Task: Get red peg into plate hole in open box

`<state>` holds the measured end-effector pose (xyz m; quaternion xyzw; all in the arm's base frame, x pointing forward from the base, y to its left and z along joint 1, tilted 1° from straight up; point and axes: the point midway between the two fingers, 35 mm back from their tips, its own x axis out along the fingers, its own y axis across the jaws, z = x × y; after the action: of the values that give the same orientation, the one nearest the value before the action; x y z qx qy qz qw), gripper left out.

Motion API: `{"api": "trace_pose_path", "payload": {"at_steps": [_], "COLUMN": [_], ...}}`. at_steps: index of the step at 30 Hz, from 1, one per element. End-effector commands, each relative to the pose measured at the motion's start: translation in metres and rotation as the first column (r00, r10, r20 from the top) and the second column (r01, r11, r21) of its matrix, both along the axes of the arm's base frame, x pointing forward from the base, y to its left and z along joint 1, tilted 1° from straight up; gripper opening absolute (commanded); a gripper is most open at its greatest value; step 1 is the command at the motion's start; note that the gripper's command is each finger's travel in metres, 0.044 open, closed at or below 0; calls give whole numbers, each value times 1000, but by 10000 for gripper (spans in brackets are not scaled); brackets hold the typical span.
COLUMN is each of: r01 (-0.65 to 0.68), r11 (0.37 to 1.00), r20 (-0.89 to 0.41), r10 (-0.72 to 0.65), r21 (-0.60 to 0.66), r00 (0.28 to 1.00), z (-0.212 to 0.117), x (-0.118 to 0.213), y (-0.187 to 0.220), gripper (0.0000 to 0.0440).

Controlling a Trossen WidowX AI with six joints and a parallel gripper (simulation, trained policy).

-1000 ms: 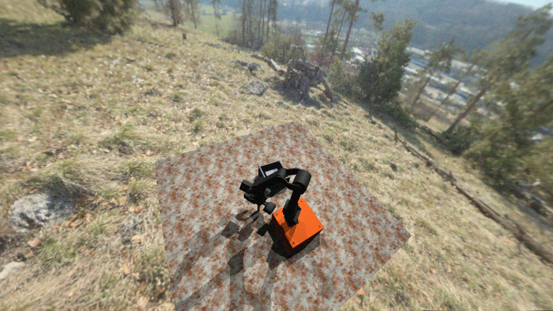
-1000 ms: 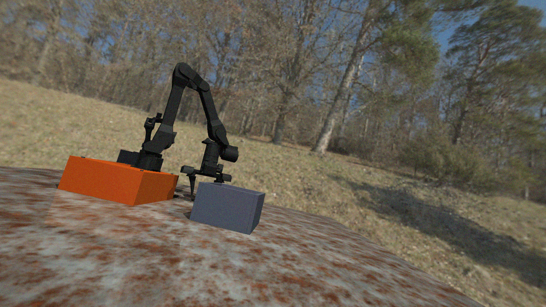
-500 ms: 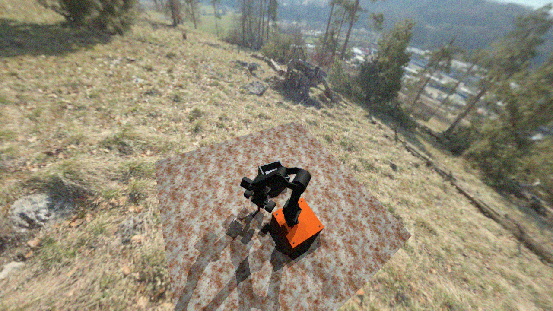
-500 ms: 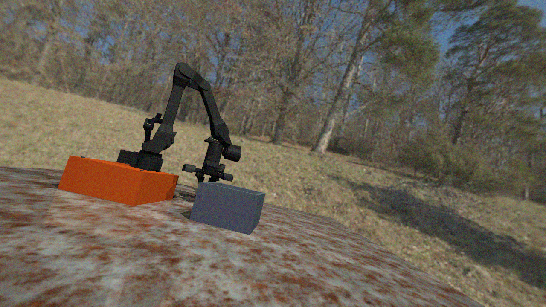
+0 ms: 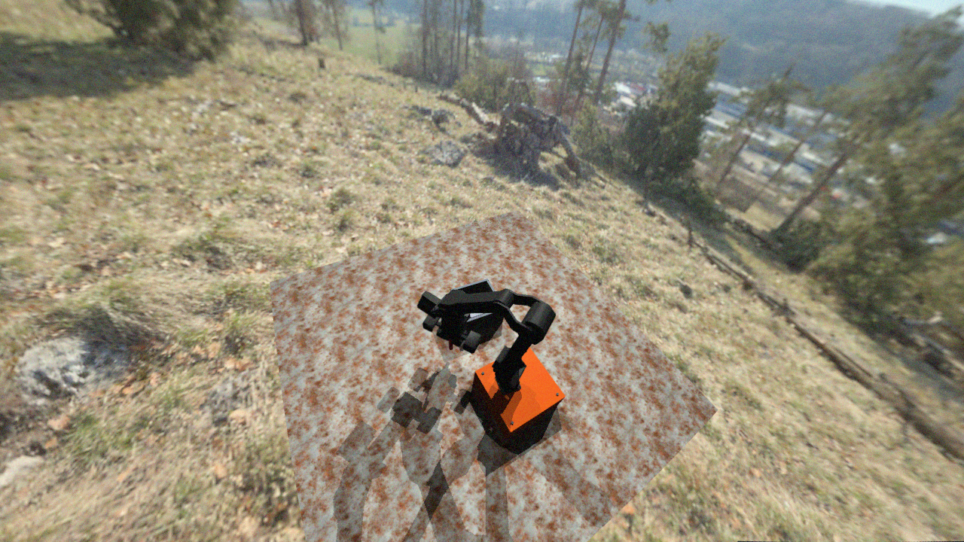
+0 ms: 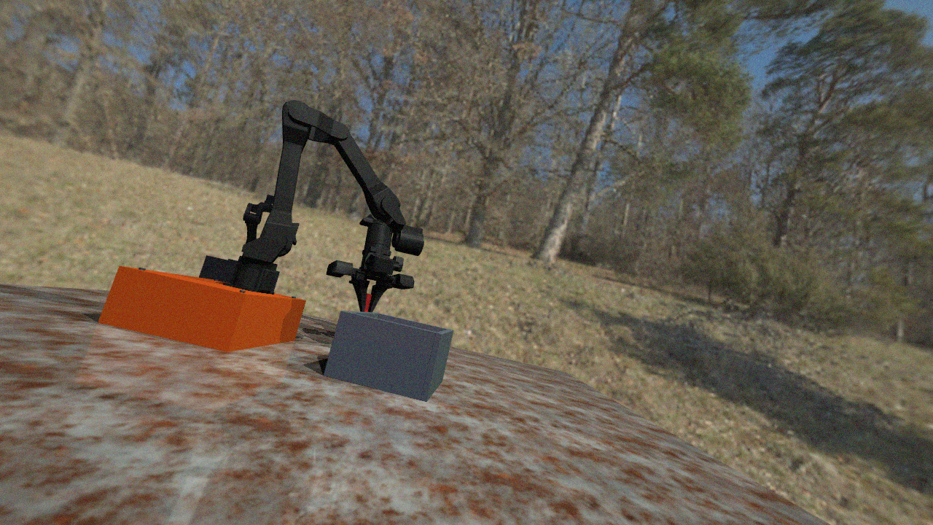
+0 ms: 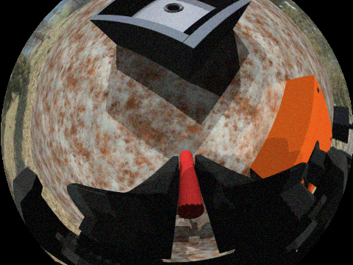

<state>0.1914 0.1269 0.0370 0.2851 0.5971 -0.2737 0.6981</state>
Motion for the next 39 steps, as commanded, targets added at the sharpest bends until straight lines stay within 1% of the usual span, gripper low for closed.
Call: {"api": "trace_pose_path", "payload": {"at_steps": [1,11,16,28,39], "r01": [-9,10,44,142,219], "r11": [1000,999,998,988,974], "r20": [30,101,118,134,132], "r10": [9,-6,-39,-134,-211], "r21": [-10,-36,-45,-54,-50], "r00": [1000,995,992,982,968], "z": [13,51,62,71,65], "x": [10,47,64,96,120], "y": [-3,-19,-34,-77,-115], "gripper": [0,0,0,0,1]}}
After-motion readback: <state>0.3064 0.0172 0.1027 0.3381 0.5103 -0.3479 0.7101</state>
